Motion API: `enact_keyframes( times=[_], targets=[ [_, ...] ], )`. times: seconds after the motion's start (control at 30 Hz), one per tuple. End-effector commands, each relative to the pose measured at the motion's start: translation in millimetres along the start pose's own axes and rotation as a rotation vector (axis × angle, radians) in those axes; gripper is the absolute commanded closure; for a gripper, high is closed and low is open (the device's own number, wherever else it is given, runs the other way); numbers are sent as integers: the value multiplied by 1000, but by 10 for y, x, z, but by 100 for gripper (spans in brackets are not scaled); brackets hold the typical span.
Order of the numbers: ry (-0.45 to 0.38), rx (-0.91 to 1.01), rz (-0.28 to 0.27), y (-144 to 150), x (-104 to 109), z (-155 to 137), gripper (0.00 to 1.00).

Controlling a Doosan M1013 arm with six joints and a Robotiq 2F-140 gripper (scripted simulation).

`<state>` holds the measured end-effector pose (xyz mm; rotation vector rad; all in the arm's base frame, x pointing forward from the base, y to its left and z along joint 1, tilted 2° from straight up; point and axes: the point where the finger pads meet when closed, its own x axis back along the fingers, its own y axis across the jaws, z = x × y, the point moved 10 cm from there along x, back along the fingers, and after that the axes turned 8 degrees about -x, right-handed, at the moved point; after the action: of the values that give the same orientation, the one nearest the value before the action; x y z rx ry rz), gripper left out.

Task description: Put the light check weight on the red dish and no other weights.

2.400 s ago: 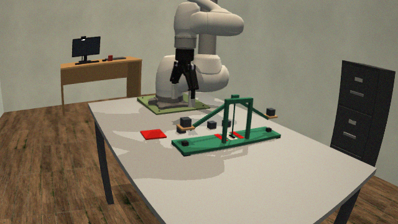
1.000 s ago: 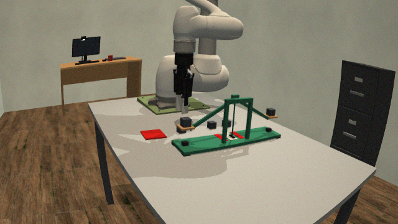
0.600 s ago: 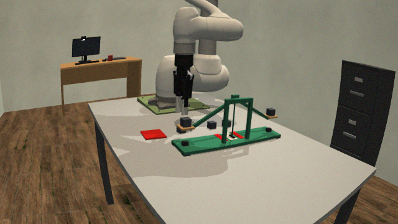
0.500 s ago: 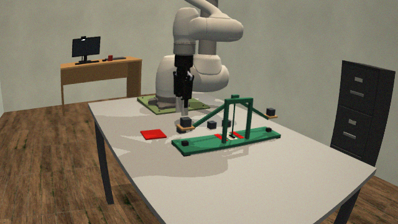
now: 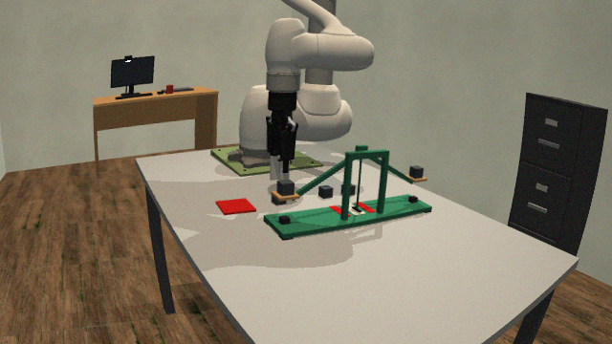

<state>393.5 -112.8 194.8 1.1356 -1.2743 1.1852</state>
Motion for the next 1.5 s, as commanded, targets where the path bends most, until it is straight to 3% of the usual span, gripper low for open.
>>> enact_keyframes(
  times=[0.0, 0.4, 1.47],
  targets=[
    [0, 0, 0, 0, -46, 0, 65],
    [0, 0, 0, -1, -189, 0, 65],
    [0, 0, 0, -1, -230, 0, 65]
  ],
)
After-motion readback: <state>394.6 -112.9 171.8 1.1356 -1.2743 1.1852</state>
